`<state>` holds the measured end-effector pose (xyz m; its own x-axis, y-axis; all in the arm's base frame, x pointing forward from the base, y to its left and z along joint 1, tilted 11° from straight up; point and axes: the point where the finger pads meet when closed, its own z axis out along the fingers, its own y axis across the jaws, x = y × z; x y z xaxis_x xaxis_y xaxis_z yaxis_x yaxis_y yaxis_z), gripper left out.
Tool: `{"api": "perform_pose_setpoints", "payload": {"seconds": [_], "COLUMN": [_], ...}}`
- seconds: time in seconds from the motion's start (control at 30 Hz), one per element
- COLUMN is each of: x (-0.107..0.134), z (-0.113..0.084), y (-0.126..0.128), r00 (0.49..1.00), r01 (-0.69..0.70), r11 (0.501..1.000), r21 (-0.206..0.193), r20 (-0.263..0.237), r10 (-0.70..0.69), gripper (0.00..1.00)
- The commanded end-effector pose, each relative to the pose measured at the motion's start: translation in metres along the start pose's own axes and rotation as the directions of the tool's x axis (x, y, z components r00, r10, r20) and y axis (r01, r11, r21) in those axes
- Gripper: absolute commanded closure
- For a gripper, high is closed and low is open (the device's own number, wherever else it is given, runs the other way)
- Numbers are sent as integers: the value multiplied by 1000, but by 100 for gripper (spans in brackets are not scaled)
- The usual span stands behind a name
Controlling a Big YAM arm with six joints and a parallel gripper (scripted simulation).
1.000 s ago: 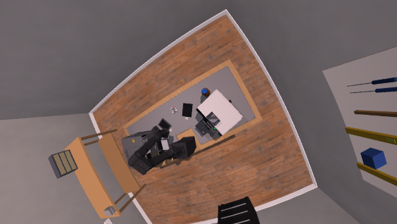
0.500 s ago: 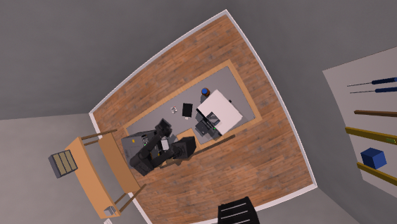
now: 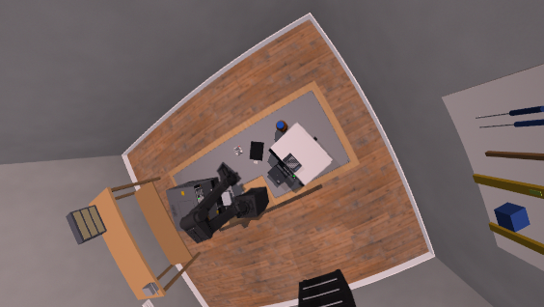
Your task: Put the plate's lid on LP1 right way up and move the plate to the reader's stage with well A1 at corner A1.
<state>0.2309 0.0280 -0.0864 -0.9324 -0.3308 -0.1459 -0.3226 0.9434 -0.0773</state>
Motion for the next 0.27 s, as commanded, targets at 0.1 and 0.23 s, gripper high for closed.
{"api": "perform_pose_setpoints", "payload": {"seconds": [0.1,0.23], "x": [-14,-16], "z": [-4,-3], "y": [1,3], "r00": [978,966], "r01": [-205,-256], "r11": [979,967], "r21": [8,8], "r20": [43,45], "r10": [205,255], "gripper": [100,100]}}
